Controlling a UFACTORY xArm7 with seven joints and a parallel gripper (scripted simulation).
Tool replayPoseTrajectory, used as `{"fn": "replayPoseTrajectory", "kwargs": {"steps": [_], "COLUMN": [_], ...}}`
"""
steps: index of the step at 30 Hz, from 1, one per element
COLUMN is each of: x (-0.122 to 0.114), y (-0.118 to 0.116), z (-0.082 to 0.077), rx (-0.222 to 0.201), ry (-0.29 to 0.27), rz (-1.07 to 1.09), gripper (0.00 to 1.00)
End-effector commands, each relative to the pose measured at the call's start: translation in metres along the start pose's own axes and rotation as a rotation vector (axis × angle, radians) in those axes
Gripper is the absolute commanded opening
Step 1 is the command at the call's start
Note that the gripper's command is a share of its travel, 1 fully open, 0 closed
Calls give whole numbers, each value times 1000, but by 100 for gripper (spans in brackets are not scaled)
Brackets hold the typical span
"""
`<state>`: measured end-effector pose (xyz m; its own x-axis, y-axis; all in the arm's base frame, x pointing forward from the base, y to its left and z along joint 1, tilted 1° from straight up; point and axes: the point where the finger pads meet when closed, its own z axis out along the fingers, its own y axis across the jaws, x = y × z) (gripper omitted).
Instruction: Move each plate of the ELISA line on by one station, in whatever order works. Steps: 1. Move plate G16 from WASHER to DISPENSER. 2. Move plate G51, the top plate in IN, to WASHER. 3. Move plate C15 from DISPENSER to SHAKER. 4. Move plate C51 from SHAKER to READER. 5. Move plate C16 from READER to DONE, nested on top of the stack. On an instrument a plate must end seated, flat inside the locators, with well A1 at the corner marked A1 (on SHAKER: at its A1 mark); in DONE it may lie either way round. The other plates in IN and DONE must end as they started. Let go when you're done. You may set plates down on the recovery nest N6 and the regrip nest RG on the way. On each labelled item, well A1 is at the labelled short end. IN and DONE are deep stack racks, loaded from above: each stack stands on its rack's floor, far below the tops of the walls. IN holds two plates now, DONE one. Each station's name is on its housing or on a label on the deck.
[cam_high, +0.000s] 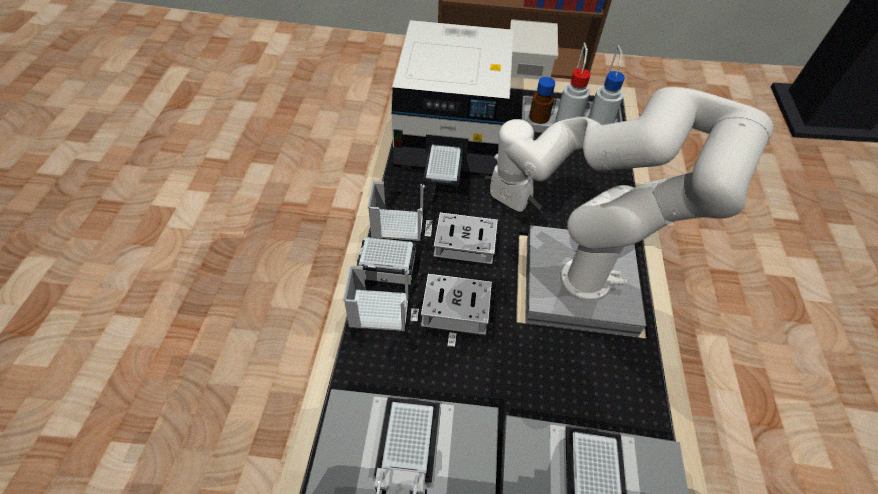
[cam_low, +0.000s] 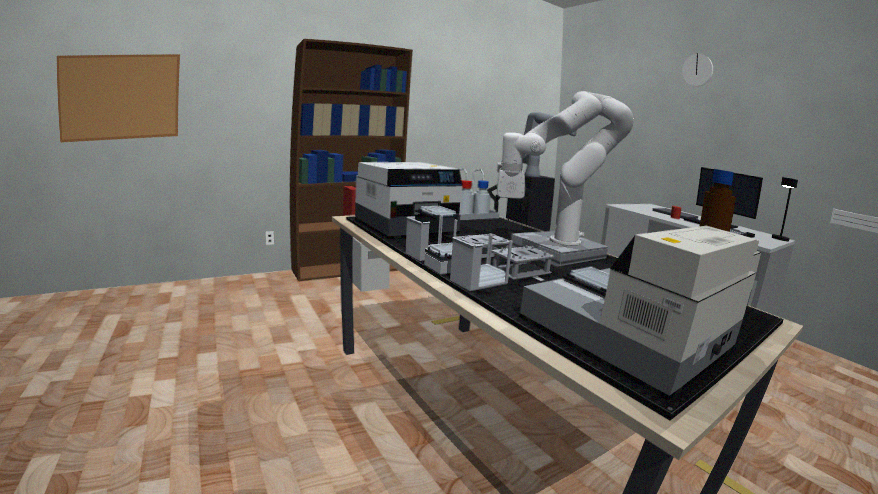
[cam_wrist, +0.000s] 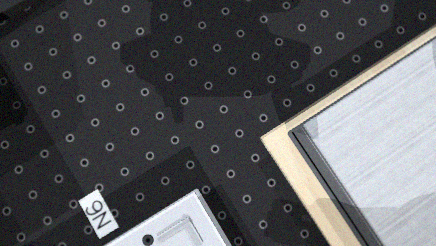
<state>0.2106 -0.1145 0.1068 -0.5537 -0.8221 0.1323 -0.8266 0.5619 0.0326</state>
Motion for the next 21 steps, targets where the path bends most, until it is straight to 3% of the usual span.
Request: {"fn": "replayPoseTrajectory", "kwargs": {"steps": [1, 21], "x": [-12, -63], "y": [-1, -5], "z": [-10, -42], "rx": [33, 32], "ry": [-122, -123], "rz": [-18, -18], "gripper": [100, 100]}}
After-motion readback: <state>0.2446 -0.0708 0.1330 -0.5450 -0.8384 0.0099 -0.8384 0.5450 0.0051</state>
